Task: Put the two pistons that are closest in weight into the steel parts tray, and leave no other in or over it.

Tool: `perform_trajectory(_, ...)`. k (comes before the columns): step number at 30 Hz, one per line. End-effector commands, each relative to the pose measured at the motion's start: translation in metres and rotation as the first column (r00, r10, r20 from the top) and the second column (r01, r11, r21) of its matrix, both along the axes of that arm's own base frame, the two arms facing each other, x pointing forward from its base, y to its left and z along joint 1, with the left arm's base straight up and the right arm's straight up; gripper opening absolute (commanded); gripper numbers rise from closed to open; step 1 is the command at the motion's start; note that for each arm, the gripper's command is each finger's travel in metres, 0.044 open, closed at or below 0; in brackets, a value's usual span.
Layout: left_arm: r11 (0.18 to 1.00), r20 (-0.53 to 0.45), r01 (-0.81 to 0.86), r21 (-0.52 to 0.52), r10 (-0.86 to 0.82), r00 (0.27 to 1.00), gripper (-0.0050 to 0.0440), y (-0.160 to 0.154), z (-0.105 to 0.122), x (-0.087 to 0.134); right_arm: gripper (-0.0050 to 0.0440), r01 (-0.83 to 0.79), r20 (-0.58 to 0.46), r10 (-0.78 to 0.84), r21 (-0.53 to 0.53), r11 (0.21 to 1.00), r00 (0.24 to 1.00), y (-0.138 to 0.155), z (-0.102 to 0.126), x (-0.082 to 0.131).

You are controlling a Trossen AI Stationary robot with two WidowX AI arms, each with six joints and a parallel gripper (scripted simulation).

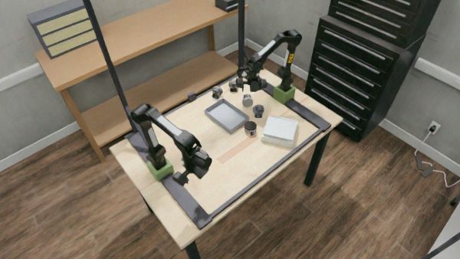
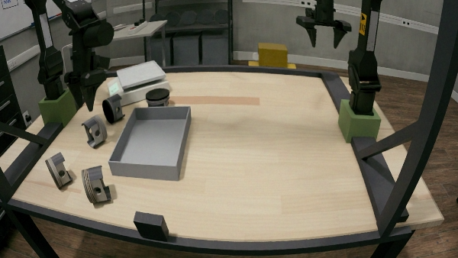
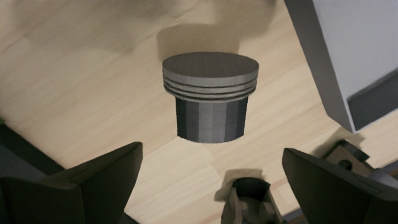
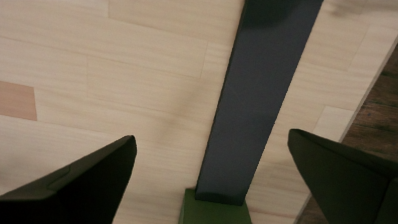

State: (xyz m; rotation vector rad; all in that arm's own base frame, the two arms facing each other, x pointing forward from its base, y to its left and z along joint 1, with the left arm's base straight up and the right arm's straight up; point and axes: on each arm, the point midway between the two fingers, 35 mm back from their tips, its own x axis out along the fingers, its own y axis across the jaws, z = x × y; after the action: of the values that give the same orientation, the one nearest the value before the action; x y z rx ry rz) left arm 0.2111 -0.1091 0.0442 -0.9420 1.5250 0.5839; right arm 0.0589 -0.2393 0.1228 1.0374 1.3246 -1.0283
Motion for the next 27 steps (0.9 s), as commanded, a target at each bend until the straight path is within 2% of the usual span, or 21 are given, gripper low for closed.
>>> perform_trajectory(1,1.0,0.049,0.003,-0.019,-0.003,0.999,0.0378,-0.002,0.029,0.009,0.04,-0.006,0.01,0.007,-0.031,0.999,1.0,-0.005,0.008,0.002)
perform_trajectory(10,1.0,0.049,0.005,-0.02,-0.004,0.999,0.0378,-0.002,0.074,0.008,0.04,-0.006,0.01,0.007,-0.031,0.999,1.0,-0.005,0.008,0.002)
perform_trajectory(16,1.0,0.029,0.009,-0.013,-0.008,1.0,0.0378,-0.002,0.071,0.007,0.04,-0.006,0.01,0.007,-0.031,0.999,1.0,-0.005,0.008,0.002)
perform_trajectory(27,0.955,0.054,0.295,0.046,-0.297,0.953,0.0378,-0.003,0.071,0.007,0.04,-0.006,0.01,0.007,-0.031,0.999,1.0,-0.005,0.008,0.002)
